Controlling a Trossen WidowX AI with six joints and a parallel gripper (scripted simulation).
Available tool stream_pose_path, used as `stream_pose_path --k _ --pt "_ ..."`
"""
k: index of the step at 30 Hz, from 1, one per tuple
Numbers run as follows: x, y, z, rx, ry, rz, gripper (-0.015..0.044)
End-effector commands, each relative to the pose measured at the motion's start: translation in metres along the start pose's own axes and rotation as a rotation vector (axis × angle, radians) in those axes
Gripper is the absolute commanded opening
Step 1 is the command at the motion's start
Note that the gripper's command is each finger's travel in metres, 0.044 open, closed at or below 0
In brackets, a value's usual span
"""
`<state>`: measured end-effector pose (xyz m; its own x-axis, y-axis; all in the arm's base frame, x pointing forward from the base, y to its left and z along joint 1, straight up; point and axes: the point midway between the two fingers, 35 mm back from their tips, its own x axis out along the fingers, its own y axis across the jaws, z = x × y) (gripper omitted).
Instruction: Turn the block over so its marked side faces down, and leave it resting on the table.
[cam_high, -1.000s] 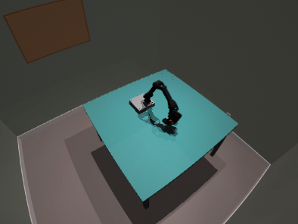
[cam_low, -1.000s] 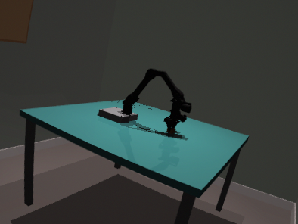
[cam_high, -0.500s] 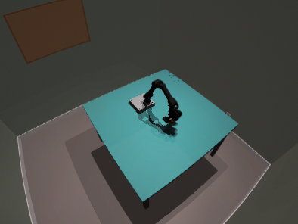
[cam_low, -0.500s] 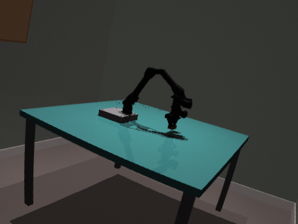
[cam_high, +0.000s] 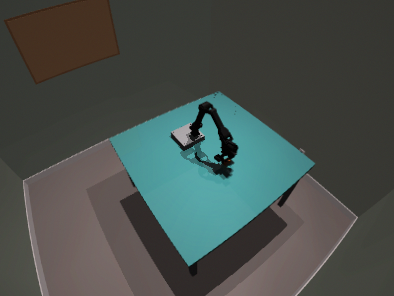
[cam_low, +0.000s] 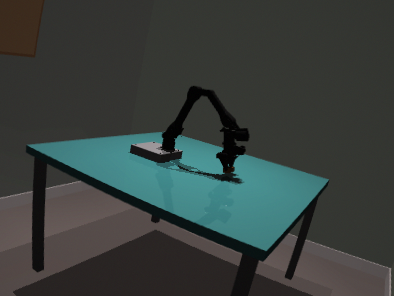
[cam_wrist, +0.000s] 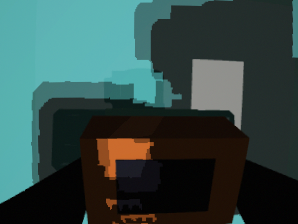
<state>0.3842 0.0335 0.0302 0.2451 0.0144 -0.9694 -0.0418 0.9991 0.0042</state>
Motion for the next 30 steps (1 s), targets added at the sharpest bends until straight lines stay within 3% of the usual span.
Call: stream_pose_path --k 1,21,30 --pt "-0.0013 -0.0006 0.0009 0.005 -0.07 -0.005 0.0" --pt "-0.0056 -0.0008 -0.0083 0.007 -0.367 -0.005 0.0" --pt "0.001 -0.0006 -0.0058 0.006 -0.413 -0.005 0.0"
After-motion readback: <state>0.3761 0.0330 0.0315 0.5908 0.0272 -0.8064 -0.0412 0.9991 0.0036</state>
